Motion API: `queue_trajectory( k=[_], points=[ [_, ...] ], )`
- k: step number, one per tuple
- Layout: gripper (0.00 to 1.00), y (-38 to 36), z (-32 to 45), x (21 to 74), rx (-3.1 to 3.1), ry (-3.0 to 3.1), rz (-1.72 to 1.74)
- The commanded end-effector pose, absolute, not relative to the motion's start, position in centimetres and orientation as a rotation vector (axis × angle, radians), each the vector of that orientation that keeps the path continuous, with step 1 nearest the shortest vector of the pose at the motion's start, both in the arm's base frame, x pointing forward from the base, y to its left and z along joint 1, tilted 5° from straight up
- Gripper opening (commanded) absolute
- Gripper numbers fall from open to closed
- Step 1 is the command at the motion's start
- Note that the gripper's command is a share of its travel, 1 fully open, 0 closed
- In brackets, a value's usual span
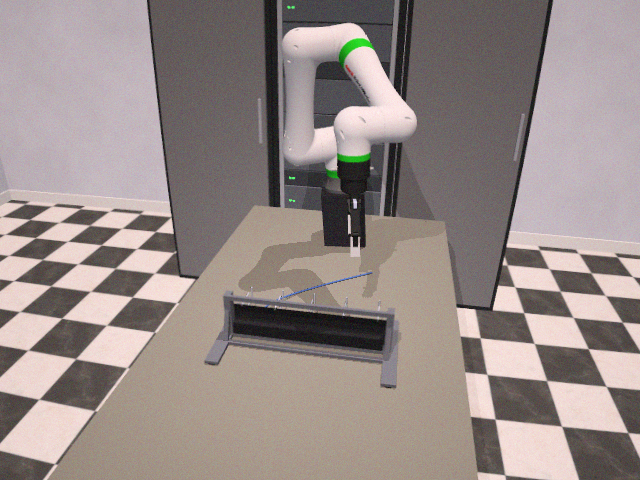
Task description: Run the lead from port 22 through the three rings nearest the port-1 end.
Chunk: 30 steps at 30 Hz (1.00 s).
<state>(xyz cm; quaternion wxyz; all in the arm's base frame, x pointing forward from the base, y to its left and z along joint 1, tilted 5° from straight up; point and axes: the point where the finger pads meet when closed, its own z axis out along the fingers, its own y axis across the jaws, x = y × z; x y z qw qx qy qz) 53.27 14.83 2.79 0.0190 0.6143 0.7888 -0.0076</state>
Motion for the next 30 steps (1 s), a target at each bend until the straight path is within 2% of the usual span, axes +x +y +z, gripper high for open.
queue_trajectory(
  k=[1,18,30],
  points=[
    [1.00,14.8,2.8,53.3,1.907,2.448,-0.023],
    [1.00,14.8,2.8,53.2,1.907,2.447,-0.024],
    [1.00,8.7,-2.0,45.2,1.986,2.355,-0.063]
  ],
)
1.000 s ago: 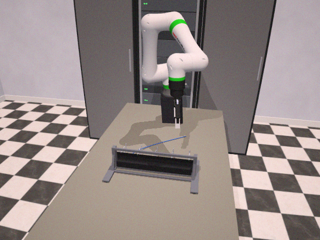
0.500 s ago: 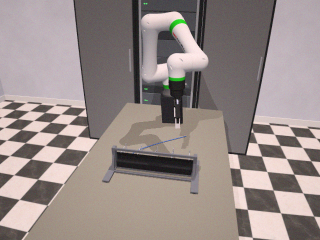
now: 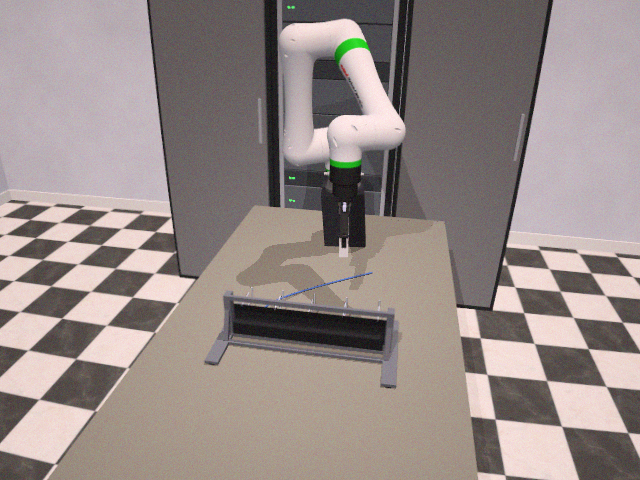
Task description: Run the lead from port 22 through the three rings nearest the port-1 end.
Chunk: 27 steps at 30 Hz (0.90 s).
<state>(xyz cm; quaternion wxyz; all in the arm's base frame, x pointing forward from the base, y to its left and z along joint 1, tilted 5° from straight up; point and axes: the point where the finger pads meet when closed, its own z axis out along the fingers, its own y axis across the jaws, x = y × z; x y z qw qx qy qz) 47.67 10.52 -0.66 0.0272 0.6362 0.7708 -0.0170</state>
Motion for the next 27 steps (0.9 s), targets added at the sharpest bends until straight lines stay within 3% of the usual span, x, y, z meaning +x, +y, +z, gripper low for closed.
queue_trajectory(
  k=[1,12,13,27],
  points=[
    [1.00,8.3,-2.4,44.6,1.992,2.349,-0.066],
    [1.00,5.9,-4.2,41.1,2.018,2.318,-0.078],
    [0.00,5.9,-4.2,41.1,2.018,2.318,-0.078],
    [0.00,5.9,-4.2,41.1,2.018,2.318,-0.078]
  ],
)
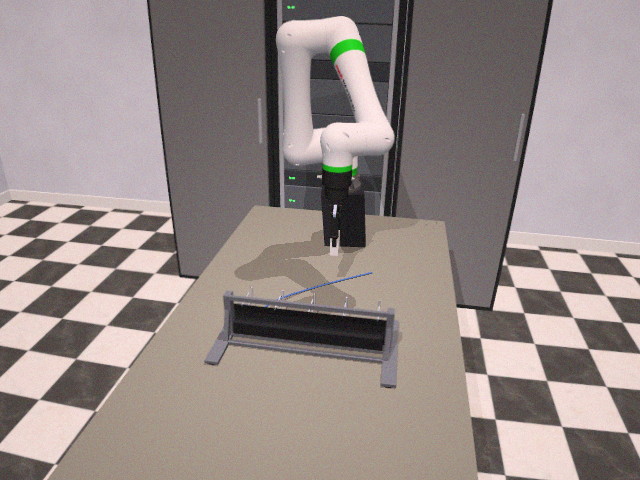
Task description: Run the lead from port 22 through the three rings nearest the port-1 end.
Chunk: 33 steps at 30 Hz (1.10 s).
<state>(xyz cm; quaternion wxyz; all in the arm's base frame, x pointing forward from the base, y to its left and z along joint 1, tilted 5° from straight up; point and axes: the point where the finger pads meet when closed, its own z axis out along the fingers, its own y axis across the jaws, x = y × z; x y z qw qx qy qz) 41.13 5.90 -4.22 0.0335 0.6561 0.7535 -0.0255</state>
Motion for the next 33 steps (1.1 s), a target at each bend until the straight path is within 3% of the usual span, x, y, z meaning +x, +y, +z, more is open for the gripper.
queue_trajectory(
  k=[1,20,33],
  points=[
    [0.00,5.9,-4.2,41.1,2.018,2.318,-0.078],
    [0.00,5.9,-4.2,41.1,2.012,2.323,-0.078],
    [0.00,5.0,-4.2,38.0,1.428,2.735,-0.101]
  ],
)
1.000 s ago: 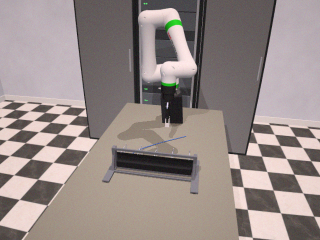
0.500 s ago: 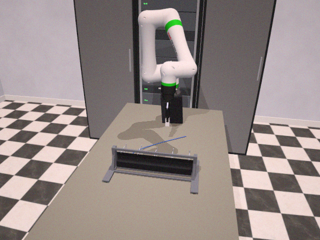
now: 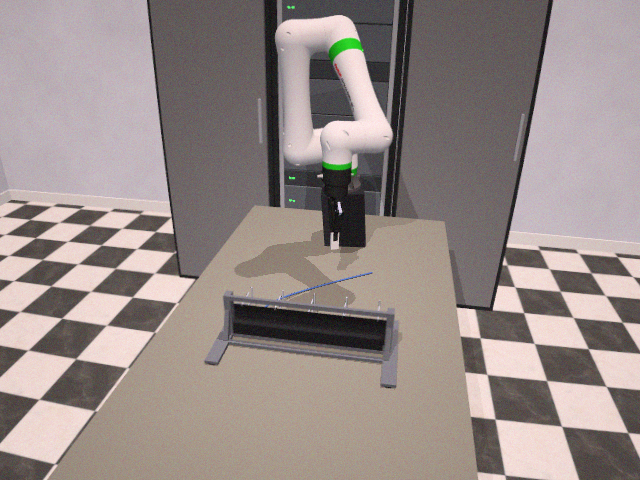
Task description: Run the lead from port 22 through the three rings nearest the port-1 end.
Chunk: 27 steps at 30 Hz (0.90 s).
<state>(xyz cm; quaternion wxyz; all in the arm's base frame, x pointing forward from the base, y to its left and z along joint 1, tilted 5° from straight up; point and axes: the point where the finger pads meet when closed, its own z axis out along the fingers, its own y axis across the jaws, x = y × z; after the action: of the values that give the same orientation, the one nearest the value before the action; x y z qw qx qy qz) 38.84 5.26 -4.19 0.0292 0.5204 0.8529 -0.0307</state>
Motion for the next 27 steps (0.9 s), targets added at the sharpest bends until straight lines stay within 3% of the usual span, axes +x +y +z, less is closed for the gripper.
queue_trajectory(
  k=[1,5,6,27],
  points=[
    [0.00,4.90,-4.23,37.72,1.381,2.760,-0.103],
    [0.00,4.70,-4.26,37.13,1.259,2.821,-0.106],
    [0.20,4.70,-4.26,37.13,1.259,2.821,-0.106],
    [0.20,4.70,-4.26,37.13,1.259,2.821,-0.106]
  ],
)
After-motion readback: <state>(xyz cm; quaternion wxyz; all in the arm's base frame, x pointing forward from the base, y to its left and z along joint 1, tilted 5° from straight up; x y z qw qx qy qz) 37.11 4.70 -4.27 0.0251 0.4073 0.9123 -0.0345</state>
